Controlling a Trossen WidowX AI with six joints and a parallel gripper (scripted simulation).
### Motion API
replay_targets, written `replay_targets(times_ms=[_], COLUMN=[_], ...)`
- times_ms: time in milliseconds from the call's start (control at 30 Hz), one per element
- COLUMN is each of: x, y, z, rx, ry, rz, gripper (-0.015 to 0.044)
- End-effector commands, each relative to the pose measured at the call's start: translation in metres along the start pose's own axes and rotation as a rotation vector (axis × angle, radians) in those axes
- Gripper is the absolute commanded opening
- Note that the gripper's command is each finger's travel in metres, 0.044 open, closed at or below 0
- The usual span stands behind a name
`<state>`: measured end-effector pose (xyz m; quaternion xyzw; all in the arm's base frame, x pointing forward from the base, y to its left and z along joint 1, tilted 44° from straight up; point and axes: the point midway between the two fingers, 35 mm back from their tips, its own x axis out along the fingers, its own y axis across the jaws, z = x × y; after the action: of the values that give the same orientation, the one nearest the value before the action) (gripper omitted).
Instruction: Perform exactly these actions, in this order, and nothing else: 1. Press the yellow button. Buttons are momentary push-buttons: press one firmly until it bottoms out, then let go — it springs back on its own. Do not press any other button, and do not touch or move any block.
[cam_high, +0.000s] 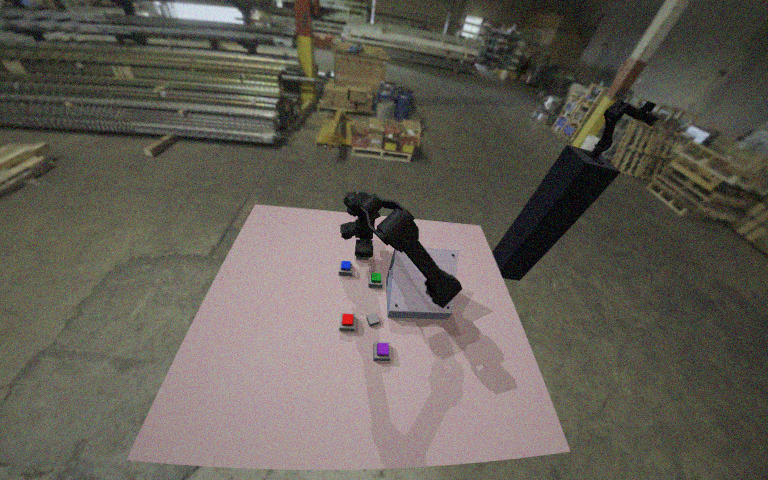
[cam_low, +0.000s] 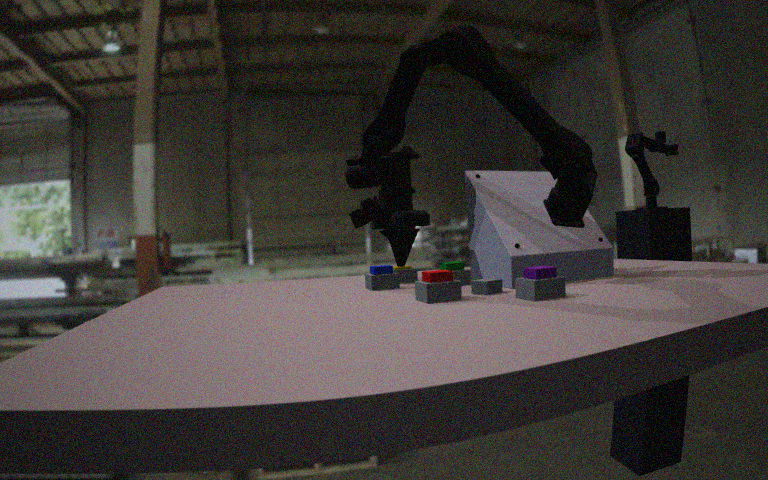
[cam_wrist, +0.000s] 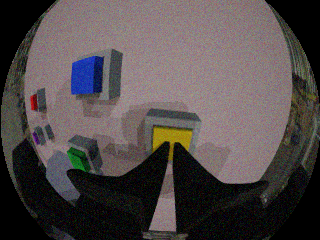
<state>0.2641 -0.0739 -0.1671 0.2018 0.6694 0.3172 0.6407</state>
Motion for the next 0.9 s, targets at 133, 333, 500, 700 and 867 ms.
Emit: replay_targets(times_ms=[133,333,500,700,867], x=[-0.035,-0.045,-0.070,-0.087,-0.094], y=[0.000,0.020,0.096,0.203,0.294], z=[0.000,0.015,0.053,0.071,0.058], rx=[0.004,0.009,0.019,0.020,0.016], ry=[-0.002,0.000,-0.003,-0.012,-0.016], rz=[0.001,-0.013,-0.047,-0.057,-0.038], gripper=[0.0020,0.0099,0.0230,0.0387,0.0400])
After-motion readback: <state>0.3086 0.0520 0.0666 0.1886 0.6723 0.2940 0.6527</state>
